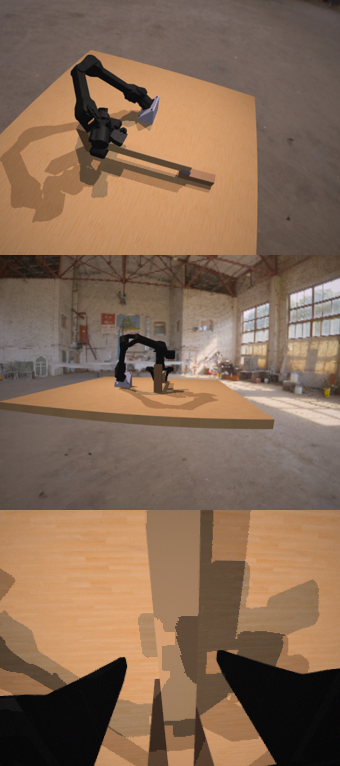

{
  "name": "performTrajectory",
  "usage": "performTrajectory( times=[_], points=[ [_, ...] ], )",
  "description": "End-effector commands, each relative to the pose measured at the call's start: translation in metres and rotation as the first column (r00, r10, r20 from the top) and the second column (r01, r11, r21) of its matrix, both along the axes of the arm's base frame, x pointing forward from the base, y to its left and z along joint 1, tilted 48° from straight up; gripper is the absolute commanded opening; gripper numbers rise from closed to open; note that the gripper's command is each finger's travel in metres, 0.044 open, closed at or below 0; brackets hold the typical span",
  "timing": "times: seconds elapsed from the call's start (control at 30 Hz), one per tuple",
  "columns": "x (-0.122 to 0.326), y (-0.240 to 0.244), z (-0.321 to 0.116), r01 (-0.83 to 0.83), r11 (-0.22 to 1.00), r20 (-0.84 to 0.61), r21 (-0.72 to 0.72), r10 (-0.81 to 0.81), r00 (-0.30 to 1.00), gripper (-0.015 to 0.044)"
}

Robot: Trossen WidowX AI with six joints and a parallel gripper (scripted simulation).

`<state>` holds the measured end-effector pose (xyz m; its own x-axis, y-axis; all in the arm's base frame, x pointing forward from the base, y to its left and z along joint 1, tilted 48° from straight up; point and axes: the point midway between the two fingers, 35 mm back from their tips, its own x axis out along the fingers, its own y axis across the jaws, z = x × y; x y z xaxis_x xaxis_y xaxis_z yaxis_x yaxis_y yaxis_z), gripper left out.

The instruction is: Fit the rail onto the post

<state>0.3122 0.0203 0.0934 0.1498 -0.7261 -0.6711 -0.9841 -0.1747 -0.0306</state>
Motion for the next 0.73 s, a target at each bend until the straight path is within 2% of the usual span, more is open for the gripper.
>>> performTrajectory(
  times=[0.0, 0.1, 0.27, 0.7],
  points=[
    [0.000, 0.000, 0.000, 0.000, 1.000, 0.000, -0.001, 0.000, 1.000, 0.0440],
    [0.000, 0.002, 0.000, -0.001, 1.000, 0.000, -0.001, 0.001, 1.000, 0.0440],
    [-0.008, 0.042, -0.002, -0.004, 1.000, 0.000, 0.002, 0.004, 1.000, 0.0440],
    [-0.008, 0.042, -0.002, -0.004, 1.000, 0.000, 0.002, 0.004, 1.000, 0.0440]
  ],
)
